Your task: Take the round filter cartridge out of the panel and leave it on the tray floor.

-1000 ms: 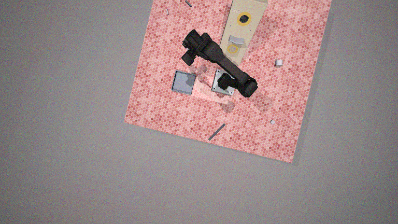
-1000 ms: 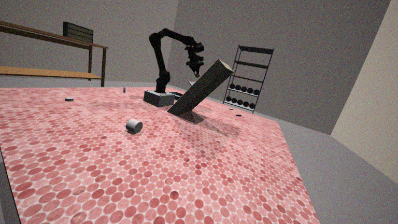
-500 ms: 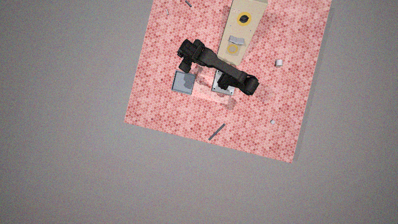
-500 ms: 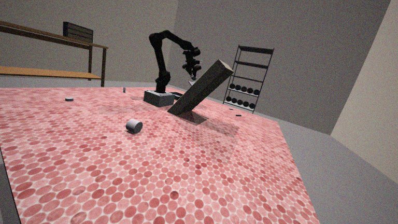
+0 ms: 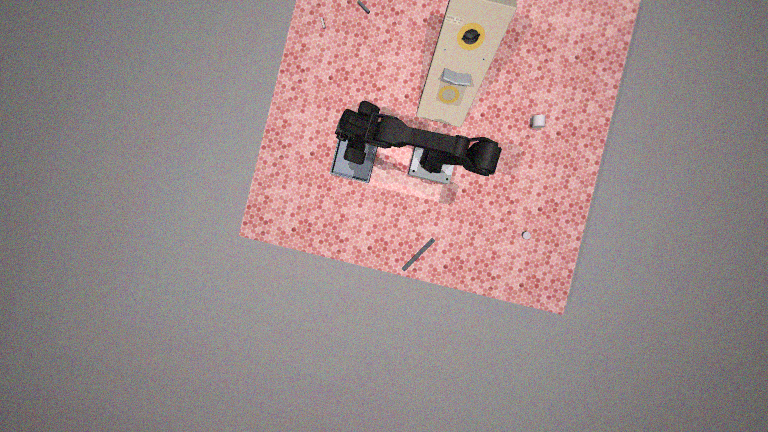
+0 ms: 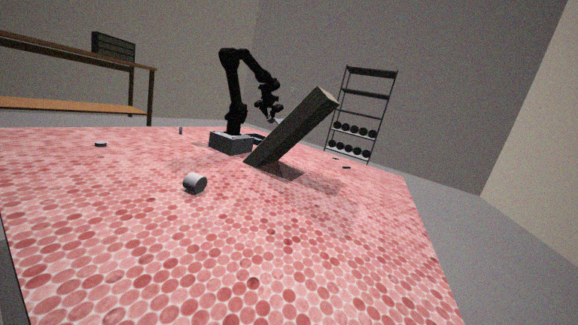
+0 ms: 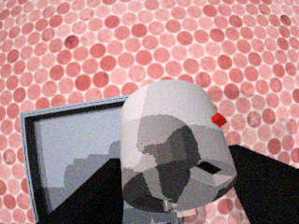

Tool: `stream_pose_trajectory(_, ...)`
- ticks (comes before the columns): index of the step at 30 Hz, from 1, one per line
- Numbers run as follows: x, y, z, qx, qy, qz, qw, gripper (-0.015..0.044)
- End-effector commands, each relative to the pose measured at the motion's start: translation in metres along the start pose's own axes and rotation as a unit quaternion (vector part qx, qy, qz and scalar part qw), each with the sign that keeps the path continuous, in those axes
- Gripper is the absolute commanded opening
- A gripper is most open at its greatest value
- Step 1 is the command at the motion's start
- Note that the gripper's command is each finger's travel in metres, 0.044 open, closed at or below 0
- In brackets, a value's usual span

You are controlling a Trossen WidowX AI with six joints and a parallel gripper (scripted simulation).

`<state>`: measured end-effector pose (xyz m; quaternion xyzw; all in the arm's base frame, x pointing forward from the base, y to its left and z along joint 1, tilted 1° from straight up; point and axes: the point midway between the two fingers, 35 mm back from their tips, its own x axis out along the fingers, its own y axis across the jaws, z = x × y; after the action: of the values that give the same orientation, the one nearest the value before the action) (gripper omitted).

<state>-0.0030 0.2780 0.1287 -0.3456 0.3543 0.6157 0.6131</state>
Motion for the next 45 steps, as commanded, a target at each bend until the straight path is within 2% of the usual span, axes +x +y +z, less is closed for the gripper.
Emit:
stream_pose_trajectory(1, 0.011, 0.019, -0.009, -0.031, -0.001, 0.02, 0.999, 0.0)
stream_pose_trajectory(11, 0.035, 0.062, -0.04, -0.1, -0.001, 0.062, 0.993, 0.0)
stream_pose_trajectory(15, 0.039, 0.062, -0.042, -0.101, -0.001, 0.063, 0.993, 0.0)
stream_pose_trajectory(28, 0.095, 0.063, -0.074, -0.101, -0.001, 0.063, 0.993, 0.0)
stream_pose_trajectory(32, 0.1, 0.063, -0.079, -0.101, -0.001, 0.063, 0.993, 0.0)
stream_pose_trajectory(45, 0.097, 0.062, -0.078, -0.102, 0.004, 0.062, 0.993, 0.0341)
